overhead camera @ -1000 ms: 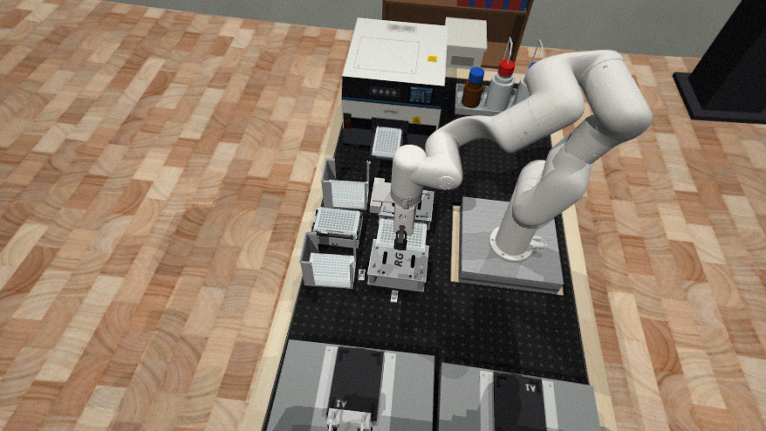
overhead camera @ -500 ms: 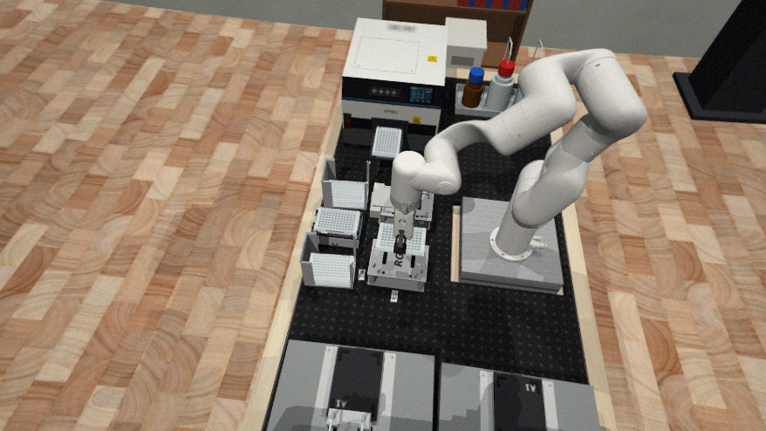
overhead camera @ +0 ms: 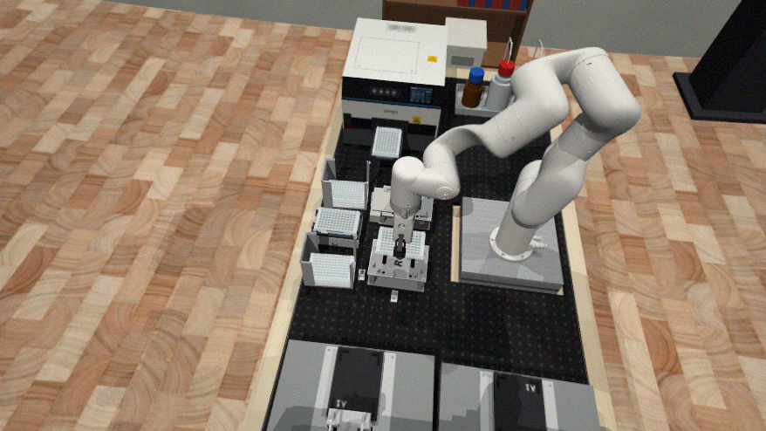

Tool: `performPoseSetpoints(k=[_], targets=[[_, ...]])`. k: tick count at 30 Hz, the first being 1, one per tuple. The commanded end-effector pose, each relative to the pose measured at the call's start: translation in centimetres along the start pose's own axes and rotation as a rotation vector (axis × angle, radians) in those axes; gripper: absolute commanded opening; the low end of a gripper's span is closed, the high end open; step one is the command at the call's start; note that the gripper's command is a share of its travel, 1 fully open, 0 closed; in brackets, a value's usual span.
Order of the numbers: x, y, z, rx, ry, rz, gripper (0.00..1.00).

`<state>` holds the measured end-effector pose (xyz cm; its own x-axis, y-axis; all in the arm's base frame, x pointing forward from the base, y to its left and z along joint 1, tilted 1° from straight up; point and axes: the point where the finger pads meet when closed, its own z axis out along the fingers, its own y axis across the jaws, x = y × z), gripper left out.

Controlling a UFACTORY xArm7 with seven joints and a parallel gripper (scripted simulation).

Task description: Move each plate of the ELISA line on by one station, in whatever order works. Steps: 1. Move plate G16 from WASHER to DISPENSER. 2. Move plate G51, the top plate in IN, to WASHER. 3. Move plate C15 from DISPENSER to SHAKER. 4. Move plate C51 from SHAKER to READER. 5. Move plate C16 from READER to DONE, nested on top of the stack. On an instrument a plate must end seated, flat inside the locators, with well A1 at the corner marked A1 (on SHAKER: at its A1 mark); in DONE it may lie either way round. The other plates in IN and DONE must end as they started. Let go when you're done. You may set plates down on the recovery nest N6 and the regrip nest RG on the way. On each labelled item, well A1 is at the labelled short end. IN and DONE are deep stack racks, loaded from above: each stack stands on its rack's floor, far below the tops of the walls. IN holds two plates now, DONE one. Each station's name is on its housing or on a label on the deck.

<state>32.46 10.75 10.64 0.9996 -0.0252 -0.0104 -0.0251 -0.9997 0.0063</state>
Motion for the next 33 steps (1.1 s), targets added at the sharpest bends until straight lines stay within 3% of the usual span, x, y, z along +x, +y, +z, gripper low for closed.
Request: performPoseSetpoints(k=[1,33], targets=[[0.2,0.0,0.4,0.001,0.004,0.0,0.0],[0.2,0.0,4.3,0.001,0.004,0.0,0.0]])
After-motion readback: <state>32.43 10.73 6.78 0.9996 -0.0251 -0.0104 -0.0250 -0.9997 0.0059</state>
